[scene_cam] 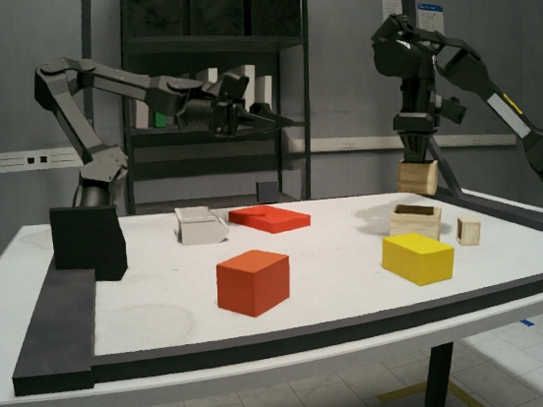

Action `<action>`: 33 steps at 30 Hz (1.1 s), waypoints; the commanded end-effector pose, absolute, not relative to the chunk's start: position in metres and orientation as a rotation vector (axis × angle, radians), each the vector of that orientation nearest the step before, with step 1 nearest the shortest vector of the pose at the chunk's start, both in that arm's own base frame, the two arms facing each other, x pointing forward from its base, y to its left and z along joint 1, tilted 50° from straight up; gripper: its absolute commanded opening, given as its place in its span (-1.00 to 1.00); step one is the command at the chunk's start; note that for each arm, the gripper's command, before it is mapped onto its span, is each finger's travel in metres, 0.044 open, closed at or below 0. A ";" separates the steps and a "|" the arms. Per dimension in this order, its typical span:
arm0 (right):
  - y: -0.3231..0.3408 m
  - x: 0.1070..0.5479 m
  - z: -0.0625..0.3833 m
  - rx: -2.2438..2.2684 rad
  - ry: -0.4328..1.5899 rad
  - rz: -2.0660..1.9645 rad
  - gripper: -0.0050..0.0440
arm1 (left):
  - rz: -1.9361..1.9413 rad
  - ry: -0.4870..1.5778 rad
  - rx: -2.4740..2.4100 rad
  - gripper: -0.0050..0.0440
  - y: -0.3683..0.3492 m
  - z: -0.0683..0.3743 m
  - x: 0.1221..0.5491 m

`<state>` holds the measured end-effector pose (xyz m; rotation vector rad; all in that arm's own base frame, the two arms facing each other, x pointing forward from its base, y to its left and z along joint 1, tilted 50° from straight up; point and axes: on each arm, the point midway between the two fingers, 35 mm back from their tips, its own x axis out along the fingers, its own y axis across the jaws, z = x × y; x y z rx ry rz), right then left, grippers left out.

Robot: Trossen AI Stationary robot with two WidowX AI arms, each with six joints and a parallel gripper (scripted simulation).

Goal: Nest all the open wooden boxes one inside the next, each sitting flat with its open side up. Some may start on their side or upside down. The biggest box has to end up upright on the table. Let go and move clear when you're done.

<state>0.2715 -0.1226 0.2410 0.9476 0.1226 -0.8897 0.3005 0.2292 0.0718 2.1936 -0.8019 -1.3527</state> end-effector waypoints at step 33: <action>-0.122 0.270 0.241 0.951 0.118 -0.886 0.84 | -1.342 -0.791 2.221 0.28 0.210 0.061 0.312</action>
